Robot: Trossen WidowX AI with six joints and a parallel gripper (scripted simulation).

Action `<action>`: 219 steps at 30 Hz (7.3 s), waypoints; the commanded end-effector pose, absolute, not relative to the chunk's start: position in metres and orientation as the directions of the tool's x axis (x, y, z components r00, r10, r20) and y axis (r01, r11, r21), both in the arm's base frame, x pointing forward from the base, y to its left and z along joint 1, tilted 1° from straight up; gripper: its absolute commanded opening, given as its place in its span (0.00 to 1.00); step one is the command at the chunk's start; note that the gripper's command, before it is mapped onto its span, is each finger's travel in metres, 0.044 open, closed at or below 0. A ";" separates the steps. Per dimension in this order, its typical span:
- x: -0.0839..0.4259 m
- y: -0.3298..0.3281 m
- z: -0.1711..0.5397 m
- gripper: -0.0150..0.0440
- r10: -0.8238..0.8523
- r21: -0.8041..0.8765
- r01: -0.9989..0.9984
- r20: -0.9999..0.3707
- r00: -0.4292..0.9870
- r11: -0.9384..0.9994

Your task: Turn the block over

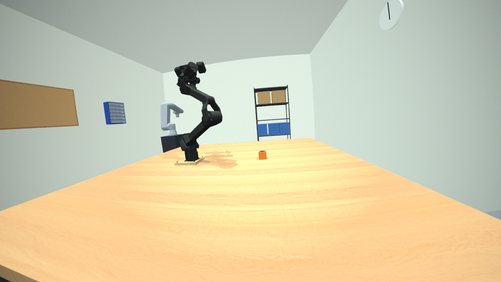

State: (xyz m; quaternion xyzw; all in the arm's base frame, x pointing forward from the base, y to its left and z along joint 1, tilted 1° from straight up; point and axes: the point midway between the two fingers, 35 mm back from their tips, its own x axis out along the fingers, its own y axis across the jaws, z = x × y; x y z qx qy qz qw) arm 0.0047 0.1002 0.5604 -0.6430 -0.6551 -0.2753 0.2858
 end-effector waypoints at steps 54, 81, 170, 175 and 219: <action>0.346 0.249 0.252 1.00 0.274 0.214 -0.172 -0.775 0.570 0.962; 0.400 0.039 0.103 1.00 0.024 0.022 -0.063 -0.999 0.028 0.998; 0.403 0.039 0.076 0.25 0.037 0.020 -0.064 -0.964 0.263 0.998; 0.402 0.039 0.075 0.25 0.040 0.020 -0.064 -0.944 0.328 0.998; 0.403 0.040 0.042 0.25 0.064 0.020 -0.064 -0.585 0.808 0.998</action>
